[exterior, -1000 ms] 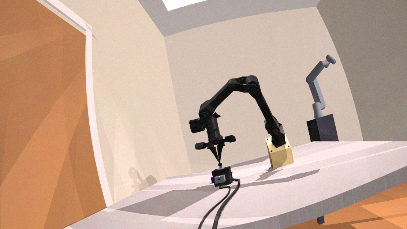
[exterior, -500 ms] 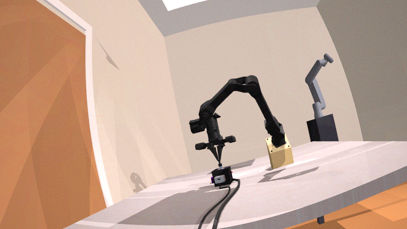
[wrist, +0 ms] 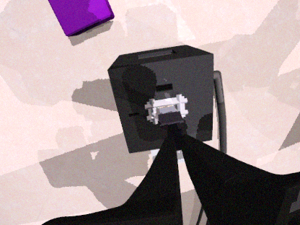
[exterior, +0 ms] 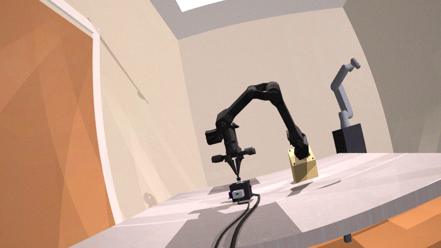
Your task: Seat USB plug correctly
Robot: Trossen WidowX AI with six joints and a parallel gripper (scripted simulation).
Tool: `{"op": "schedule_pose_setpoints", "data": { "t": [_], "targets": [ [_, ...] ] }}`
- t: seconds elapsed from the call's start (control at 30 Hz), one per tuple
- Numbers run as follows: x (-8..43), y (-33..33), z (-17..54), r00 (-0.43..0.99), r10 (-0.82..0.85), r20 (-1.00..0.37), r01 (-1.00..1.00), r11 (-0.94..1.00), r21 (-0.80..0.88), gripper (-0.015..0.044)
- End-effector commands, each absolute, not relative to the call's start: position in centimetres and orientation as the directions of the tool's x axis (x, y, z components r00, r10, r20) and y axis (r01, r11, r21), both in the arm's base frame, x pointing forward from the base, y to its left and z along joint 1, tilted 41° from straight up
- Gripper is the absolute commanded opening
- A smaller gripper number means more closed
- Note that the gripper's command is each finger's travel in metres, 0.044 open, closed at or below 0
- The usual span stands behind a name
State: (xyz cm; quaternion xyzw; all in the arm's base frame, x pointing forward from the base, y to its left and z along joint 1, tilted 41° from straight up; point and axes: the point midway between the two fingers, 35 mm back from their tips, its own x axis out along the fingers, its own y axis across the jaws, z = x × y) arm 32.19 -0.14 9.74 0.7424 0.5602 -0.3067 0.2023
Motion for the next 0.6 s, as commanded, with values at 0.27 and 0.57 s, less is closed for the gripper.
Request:
{"op": "schedule_pose_setpoints", "data": {
  "t": [0.27, 0.57],
  "targets": [
    [32.24, -0.01, 9.57, 0.184, 0.71, -0.679, 0.955, -0.294, -0.048, 0.0],
    [32.26, 0.06, 9.49, 0.184, 0.71, -0.679, 0.955, -0.294, -0.048, 0.0]
  ]
}}
